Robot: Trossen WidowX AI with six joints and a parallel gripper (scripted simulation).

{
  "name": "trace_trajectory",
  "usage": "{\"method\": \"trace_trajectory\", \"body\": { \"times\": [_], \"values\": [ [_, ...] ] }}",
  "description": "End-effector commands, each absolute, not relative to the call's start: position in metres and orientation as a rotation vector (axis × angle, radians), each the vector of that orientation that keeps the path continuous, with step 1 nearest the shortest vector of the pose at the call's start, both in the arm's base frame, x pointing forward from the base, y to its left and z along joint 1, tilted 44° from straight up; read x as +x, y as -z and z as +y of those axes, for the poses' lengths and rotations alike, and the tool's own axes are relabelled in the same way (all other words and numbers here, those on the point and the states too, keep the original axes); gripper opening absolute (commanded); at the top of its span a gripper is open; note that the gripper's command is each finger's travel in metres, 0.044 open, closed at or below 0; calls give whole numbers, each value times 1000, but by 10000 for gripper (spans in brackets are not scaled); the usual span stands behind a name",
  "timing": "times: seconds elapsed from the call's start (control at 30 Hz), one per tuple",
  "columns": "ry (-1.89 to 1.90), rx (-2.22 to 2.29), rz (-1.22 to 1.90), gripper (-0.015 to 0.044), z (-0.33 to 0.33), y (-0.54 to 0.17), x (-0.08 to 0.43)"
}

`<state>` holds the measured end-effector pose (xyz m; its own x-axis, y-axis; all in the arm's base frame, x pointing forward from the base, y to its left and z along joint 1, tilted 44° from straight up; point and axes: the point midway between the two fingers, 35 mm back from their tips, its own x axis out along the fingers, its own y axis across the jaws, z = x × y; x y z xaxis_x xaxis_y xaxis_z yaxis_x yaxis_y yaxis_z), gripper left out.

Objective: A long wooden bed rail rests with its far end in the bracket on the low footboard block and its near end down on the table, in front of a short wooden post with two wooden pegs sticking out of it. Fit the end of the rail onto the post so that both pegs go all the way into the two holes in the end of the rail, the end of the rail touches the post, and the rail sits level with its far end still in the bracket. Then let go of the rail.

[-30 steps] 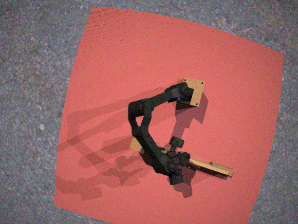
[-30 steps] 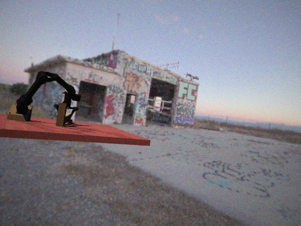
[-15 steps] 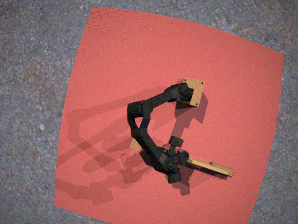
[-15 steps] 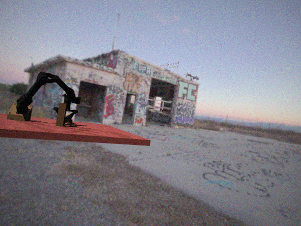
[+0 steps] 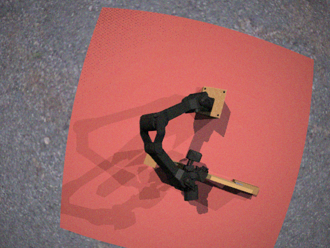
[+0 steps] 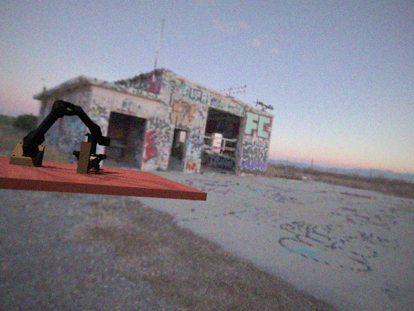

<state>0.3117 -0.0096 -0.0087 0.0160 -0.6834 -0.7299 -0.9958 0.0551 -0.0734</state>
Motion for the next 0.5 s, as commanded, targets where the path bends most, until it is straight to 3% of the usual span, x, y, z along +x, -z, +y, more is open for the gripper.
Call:
{"method": "trace_trajectory", "body": {
  "times": [0.0,0.4,0.47],
  "values": [
    [-658,-1698,1731,361,-12,10,311],
    [-658,-1698,1731,46,-12,10,311],
    [-658,-1698,1731,33,-12,10,311]
  ]
}}
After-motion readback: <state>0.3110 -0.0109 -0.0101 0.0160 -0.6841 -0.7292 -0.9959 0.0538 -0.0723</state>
